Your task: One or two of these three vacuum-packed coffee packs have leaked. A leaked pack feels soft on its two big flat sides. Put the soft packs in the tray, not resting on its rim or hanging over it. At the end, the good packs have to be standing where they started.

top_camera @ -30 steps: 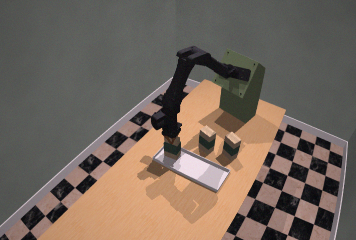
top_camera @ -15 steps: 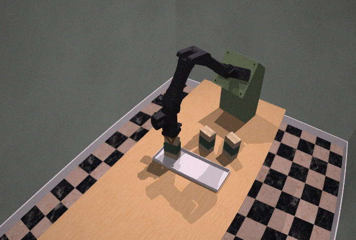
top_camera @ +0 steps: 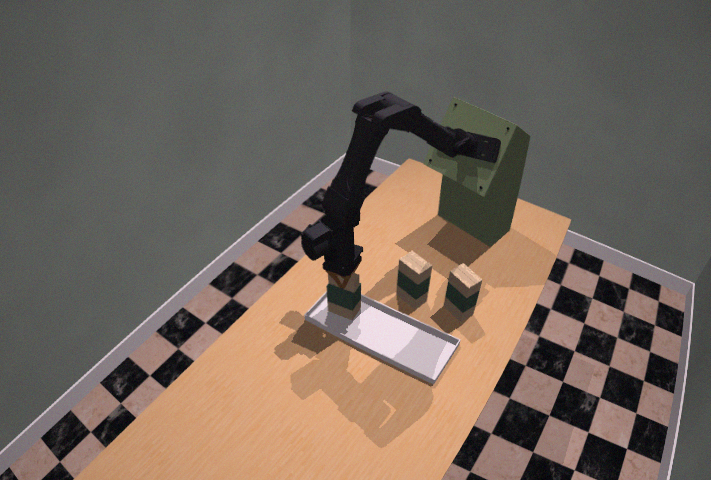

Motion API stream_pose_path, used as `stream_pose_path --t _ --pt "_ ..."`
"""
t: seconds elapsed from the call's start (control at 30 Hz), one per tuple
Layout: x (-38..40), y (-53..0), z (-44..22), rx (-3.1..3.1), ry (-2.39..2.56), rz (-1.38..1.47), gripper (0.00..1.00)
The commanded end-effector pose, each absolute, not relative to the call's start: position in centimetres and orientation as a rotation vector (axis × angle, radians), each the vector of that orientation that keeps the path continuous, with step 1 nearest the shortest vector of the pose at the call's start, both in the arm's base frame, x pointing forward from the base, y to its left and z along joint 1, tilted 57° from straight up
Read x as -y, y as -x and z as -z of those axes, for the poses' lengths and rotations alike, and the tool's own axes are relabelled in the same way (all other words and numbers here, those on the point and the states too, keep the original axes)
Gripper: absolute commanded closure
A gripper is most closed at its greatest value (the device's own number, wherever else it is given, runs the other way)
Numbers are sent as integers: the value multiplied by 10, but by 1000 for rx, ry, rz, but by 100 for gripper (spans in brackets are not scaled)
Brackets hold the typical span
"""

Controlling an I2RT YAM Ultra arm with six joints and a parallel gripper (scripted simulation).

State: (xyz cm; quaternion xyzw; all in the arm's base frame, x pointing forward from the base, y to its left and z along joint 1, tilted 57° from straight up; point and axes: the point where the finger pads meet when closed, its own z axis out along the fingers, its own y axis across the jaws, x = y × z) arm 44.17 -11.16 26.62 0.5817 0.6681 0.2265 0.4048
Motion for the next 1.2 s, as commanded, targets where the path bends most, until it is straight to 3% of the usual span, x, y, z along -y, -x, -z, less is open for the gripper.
stream_pose_path --t 0.0,0.03,0.07,1.17 --pt "112 -440 -300 -1624 -1427 -590 74" --pt "112 -440 -300 -1624 -1427 -590 74" --pt "112 -440 -300 -1624 -1427 -590 21" --pt "112 -440 -300 -1624 -1426 -590 21"
